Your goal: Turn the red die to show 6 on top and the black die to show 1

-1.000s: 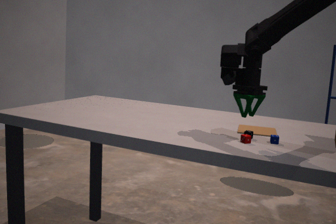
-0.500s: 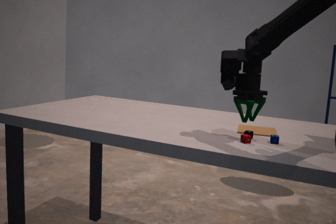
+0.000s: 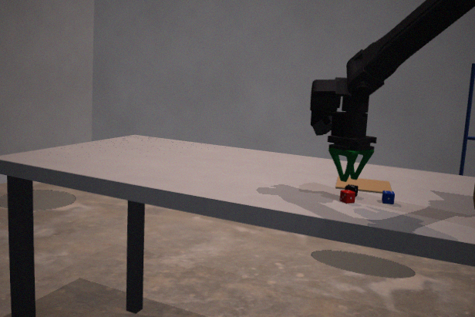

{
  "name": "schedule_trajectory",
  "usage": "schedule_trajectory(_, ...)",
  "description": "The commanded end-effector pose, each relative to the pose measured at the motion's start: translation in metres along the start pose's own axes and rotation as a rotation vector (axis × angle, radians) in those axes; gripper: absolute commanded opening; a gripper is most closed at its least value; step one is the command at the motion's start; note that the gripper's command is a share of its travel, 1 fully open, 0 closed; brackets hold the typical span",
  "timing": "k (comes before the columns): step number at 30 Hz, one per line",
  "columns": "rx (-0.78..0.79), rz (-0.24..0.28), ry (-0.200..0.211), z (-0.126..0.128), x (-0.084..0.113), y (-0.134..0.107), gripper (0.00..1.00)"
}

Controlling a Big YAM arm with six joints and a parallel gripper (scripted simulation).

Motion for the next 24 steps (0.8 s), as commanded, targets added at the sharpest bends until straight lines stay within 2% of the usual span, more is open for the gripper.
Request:
schedule_trajectory(1, -0.014, -0.003, -0.001, 0.0, -0.008, 0.0, 0.4)
schedule_trajectory(5, -0.006, -0.027, 0.009, 0.004, -0.004, 0.004, 0.4)
schedule_trajectory(8, -0.012, -0.004, 0.0, 0.001, -0.016, 0.001, 0.4)
schedule_trajectory(10, -0.012, -0.004, 0.0, 0.001, -0.016, 0.001, 0.4)
schedule_trajectory(11, -0.016, -0.026, 0.008, 0.0, -0.008, 0.004, 0.4)
schedule_trajectory(16, -0.007, -0.012, 0.004, 0.003, -0.018, 0.004, 0.4)
schedule_trajectory(24, -0.012, -0.018, 0.006, 0.002, -0.015, 0.004, 0.4)
Point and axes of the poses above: the point where the finger pads meet when closed, its own x axis back along the fingers, its own z axis across the jaws, y = z × x, the point moved 10 cm from there along x, back along the fingers, and after that the axes turned 14 degrees about x, right-handed, at the moved point
